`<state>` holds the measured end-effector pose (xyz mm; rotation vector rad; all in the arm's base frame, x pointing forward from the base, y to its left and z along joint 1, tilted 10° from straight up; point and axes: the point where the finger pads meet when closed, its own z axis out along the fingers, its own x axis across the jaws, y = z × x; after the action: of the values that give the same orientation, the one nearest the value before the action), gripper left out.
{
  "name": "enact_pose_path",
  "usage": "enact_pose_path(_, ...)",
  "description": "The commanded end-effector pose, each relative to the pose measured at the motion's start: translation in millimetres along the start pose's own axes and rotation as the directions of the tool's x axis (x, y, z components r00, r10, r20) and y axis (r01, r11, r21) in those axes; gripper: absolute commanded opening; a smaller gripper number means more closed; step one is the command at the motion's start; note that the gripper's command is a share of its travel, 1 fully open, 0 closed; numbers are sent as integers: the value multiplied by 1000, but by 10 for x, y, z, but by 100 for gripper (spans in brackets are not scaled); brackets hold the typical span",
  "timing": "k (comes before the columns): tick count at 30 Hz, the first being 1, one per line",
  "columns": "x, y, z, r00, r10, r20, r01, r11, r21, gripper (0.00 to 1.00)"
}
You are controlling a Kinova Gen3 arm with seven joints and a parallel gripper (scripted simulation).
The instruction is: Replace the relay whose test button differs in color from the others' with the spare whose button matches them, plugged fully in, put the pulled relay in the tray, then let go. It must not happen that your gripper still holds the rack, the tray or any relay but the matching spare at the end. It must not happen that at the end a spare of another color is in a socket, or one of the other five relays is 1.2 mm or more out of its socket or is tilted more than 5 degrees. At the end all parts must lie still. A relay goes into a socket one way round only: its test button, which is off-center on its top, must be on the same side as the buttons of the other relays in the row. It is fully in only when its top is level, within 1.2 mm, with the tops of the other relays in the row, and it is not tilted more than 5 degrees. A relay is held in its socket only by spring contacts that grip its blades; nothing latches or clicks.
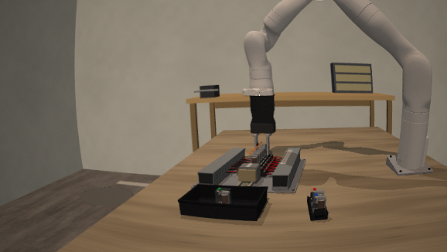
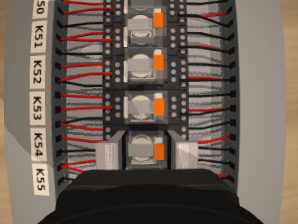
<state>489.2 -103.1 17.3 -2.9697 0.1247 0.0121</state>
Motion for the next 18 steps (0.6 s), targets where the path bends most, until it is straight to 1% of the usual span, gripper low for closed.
enact_pose_path(1,7,1,41,1000,0,0,0,1000,1,0)
enact_pose_path(2,7,1,41,1000,0,0,0,1000,1,0)
enact_pose_path(3,7,2,-7,1000,0,-2,0,1000,-1,100)
enact_pose_path(18,7,2,-7,1000,0,-2,0,1000,-1,100)
